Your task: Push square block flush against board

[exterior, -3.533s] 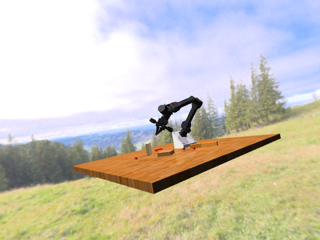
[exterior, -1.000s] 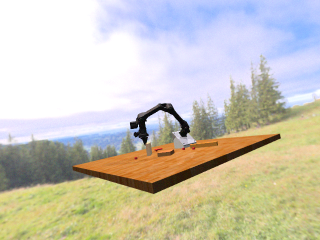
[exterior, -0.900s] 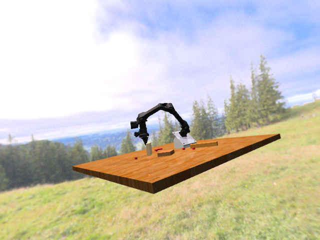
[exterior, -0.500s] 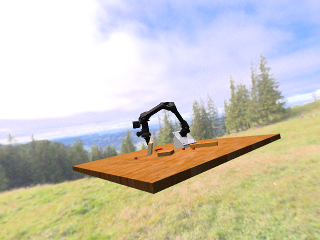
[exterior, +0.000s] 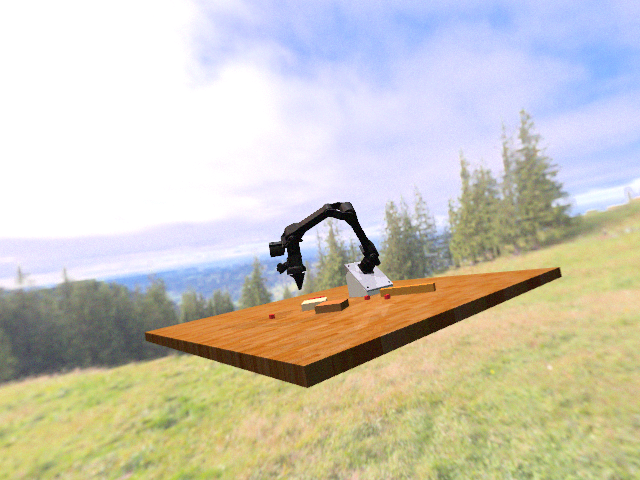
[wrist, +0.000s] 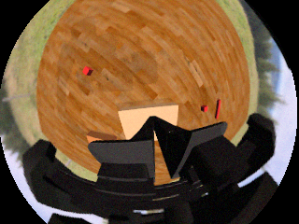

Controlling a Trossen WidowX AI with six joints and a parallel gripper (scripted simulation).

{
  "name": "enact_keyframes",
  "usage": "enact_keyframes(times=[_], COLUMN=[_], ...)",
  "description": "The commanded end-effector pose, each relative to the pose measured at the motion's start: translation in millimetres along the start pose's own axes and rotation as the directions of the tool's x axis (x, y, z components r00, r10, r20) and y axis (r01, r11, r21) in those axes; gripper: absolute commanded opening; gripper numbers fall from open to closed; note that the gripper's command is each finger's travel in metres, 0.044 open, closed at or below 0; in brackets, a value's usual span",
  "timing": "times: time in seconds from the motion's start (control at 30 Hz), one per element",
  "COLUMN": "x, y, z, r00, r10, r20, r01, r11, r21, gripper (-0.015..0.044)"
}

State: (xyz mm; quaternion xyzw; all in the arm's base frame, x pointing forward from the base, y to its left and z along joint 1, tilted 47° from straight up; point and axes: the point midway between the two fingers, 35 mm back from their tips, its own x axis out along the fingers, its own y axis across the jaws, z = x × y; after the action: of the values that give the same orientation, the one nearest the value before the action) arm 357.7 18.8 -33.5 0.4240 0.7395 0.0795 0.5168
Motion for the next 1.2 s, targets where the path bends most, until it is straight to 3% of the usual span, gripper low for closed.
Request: enact_keyframes(times=[0.0, 0.83, 1.03, 1.17], x=[0.4, 0.4, -47.5, -49.6], y=[0.7, 0.6, 1.2, 1.2], z=[4.5, 44.6, 41.6, 41.4], r00=[1.000, 1.000, 1.000, 1.000], r10=[0.004, 0.004, 0.002, 0.002], r20=[-0.001, 0.001, 0.002, 0.002], r01=[-0.004, -0.004, -0.002, -0.002], r11=[1.000, 1.000, 1.000, 1.000], r21=[0.004, 0.002, 0.003, 0.003], gripper=[0.0000, 0.0000, 0.0000, 0.0000])
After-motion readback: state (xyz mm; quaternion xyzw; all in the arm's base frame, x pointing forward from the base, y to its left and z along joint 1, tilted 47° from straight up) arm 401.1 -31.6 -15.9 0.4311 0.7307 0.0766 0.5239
